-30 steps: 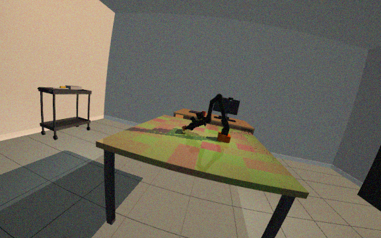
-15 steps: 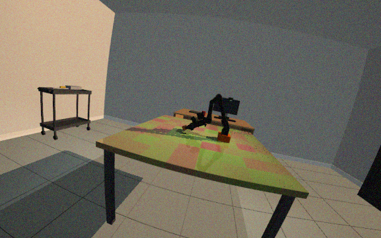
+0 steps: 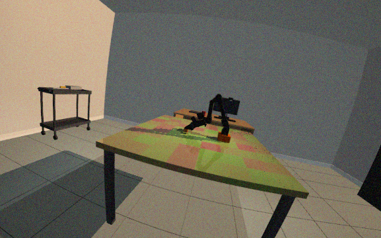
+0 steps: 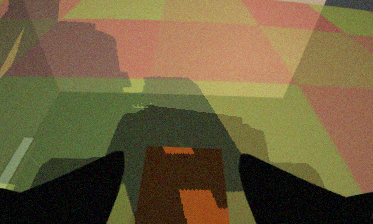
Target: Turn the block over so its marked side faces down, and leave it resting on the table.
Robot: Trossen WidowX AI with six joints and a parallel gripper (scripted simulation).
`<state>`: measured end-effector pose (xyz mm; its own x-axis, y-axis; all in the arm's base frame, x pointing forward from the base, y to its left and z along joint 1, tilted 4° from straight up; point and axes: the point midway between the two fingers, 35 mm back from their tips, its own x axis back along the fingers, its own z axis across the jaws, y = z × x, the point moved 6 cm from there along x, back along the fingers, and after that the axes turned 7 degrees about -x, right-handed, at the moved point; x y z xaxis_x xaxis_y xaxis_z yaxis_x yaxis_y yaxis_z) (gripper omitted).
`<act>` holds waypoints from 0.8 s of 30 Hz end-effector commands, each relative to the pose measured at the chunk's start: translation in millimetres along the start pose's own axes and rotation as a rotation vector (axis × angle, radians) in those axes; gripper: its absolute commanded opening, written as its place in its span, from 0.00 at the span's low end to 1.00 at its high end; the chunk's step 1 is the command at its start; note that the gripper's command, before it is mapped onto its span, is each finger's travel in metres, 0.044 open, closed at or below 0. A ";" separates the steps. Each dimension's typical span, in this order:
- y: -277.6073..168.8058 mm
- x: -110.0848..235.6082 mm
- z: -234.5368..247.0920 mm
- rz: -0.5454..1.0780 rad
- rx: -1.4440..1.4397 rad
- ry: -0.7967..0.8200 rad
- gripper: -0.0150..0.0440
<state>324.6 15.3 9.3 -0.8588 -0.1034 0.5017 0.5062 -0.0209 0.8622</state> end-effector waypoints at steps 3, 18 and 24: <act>-0.3 0.1 0.2 0.001 0.003 0.003 1.00; -0.3 0.1 0.2 0.001 0.003 0.003 1.00; -0.3 0.1 0.2 0.001 0.003 0.003 1.00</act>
<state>324.6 15.2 9.4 -0.8590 -0.1029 0.5016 0.5060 -0.0207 0.8623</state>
